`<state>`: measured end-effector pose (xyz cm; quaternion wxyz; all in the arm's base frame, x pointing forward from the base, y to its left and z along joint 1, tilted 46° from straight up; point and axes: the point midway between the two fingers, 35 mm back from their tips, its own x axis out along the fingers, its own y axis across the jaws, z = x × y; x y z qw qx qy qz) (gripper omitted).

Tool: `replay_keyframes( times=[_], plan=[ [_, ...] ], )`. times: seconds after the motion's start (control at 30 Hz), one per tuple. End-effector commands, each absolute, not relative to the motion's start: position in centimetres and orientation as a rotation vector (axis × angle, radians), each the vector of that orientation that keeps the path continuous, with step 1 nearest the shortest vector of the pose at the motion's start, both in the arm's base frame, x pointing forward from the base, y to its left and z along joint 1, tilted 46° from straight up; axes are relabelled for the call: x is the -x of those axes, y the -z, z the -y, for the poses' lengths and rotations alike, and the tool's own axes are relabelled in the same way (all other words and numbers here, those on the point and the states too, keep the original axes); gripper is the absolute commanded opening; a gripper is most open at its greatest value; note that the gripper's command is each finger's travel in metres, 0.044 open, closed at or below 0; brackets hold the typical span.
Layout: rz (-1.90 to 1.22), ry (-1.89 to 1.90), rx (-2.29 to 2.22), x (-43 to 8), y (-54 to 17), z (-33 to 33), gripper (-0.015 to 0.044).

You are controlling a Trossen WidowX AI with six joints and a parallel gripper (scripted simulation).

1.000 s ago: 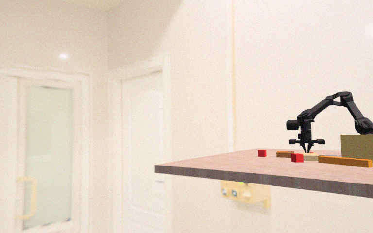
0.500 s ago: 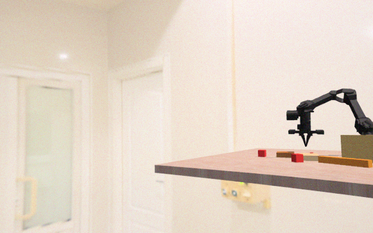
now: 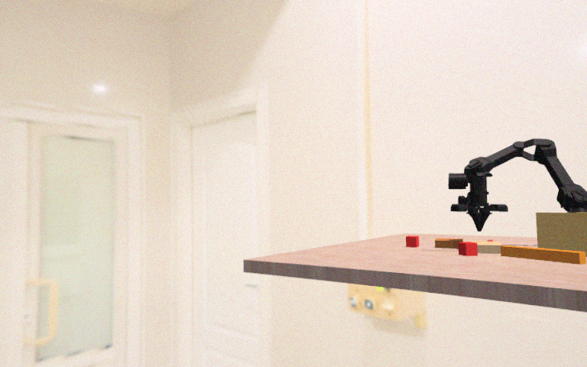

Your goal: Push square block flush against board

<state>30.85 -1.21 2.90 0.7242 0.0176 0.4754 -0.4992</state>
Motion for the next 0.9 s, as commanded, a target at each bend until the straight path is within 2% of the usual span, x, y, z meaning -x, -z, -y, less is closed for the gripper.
replay_keyframes(
  times=[0.0, 0.87],
  plan=[
    [-1.114, 1.036, 0.042, -30.8, -2.3, 0.4, 0.0000],
    [-1.505, 0.449, 0.739, -29.6, 2.1, -4.4, 0.0000]
  ],
)
